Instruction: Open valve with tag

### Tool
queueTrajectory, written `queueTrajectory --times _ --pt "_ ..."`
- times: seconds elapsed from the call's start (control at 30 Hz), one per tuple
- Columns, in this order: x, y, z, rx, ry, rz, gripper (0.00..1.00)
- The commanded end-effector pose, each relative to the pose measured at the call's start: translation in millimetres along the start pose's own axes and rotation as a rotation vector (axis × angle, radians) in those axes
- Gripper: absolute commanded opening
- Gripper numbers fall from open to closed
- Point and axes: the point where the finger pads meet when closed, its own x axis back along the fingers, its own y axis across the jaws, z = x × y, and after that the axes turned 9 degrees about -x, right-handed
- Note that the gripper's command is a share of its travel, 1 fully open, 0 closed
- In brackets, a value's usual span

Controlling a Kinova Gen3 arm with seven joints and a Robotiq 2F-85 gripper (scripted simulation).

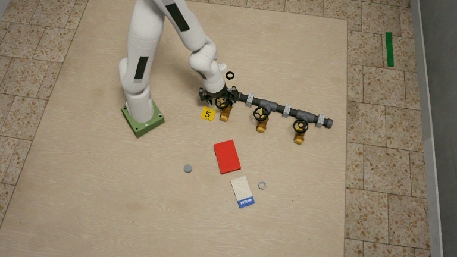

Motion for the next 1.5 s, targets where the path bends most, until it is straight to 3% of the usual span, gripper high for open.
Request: queueTrajectory --times 0.0,0.23,0.27,1.47 --pt "0.2 0.4 0.1 -0.011 -0.001 -0.001 1.0" --pt "0.2 0.4 0.1 -0.016 -0.001 -0.001 1.0" --pt "0.2 0.4 0.1 -0.016 -0.001 -0.001 0.64" --pt "0.2 0.4 0.1 0.044 -0.001 -0.001 0.64"
